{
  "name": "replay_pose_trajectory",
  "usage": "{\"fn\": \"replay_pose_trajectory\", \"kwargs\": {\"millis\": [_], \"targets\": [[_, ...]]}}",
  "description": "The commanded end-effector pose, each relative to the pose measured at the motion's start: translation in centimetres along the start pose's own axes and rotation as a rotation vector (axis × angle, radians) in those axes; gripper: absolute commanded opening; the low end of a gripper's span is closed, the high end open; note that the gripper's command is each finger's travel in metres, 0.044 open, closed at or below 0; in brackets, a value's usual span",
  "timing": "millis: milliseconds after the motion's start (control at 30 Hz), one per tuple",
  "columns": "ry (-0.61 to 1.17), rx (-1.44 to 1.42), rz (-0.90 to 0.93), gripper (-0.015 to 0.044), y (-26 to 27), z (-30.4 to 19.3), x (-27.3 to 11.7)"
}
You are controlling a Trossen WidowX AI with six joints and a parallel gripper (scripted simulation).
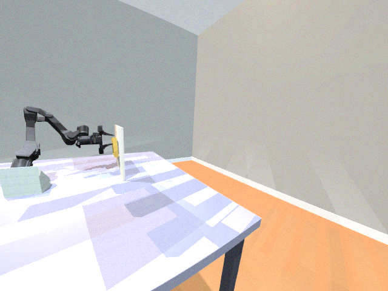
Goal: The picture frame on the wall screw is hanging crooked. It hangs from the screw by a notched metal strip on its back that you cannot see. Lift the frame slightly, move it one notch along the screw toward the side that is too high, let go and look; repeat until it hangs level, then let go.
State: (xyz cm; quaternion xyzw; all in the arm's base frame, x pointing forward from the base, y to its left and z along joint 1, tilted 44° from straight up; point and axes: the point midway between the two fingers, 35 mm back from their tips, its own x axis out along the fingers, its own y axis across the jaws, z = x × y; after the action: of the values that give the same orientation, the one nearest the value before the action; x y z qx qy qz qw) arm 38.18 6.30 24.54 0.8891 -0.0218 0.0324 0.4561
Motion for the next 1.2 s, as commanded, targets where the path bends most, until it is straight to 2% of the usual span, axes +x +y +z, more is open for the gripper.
{"fn": "replay_pose_trajectory", "kwargs": {"millis": [0,367,433,1133,1167], "targets": [[0.005,0.006,0.001,0.0260,0.07,-0.08,0.03],[0.005,0.006,0.001,0.0260,0.11,-0.13,0.05],[0.005,0.006,0.001,0.0208,0.11,-0.13,0.05],[0.005,0.006,0.001,0.0067,0.11,-0.13,0.05],[0.005,0.006,0.001,0.0041,0.11,-0.13,0.05]]}}
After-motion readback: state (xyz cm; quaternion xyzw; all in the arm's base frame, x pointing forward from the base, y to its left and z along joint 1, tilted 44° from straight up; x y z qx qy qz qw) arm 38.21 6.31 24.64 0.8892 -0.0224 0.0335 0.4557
